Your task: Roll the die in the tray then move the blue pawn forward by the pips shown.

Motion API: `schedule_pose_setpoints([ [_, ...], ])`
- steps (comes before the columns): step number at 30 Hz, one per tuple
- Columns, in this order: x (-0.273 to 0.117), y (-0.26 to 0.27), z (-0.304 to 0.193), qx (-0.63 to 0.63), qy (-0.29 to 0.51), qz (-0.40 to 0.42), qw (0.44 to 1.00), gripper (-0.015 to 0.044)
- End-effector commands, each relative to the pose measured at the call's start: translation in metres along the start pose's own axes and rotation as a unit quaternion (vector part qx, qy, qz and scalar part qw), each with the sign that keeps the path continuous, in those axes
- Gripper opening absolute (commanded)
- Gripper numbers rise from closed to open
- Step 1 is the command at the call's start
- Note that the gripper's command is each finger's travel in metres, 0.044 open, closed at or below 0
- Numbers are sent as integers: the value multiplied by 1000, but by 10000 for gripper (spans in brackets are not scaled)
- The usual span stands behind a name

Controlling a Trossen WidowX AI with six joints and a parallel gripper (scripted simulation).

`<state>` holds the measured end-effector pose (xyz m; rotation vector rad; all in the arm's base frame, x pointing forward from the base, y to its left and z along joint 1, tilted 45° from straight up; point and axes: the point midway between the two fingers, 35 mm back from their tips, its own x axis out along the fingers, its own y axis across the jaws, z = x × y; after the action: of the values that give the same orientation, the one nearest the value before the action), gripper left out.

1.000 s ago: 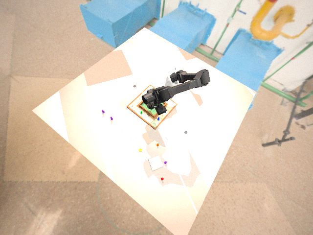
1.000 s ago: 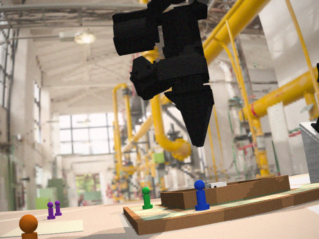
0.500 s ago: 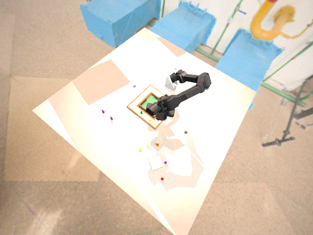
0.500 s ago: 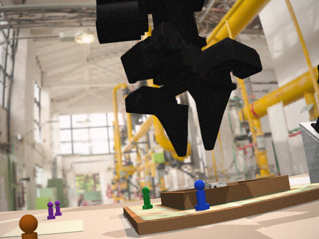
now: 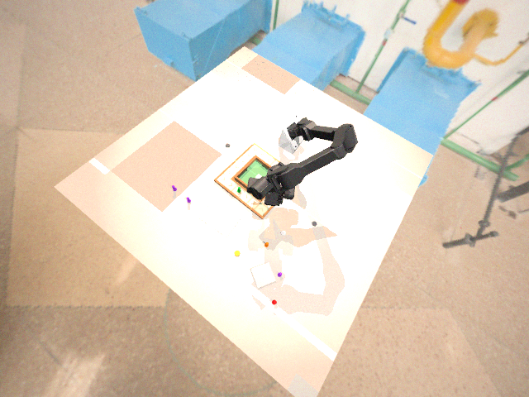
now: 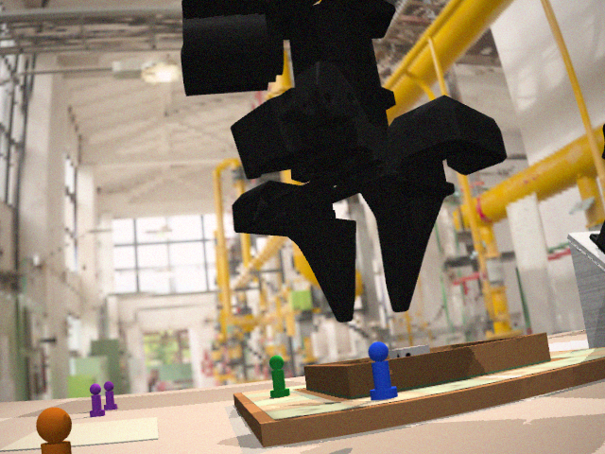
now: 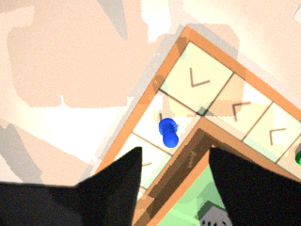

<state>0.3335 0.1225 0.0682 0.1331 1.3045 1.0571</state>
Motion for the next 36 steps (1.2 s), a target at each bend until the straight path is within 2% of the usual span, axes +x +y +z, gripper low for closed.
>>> schedule_pose_setpoints([
  [1, 7, 1, 0, 3, 0, 4, 1000, 200],
  [23, 41, 2, -1, 3, -1, 5, 1000, 200],
  [28, 41, 2, -1, 3, -1, 5, 1000, 69],
  [36, 41, 2, -1, 3, -1, 5, 1000, 15],
])
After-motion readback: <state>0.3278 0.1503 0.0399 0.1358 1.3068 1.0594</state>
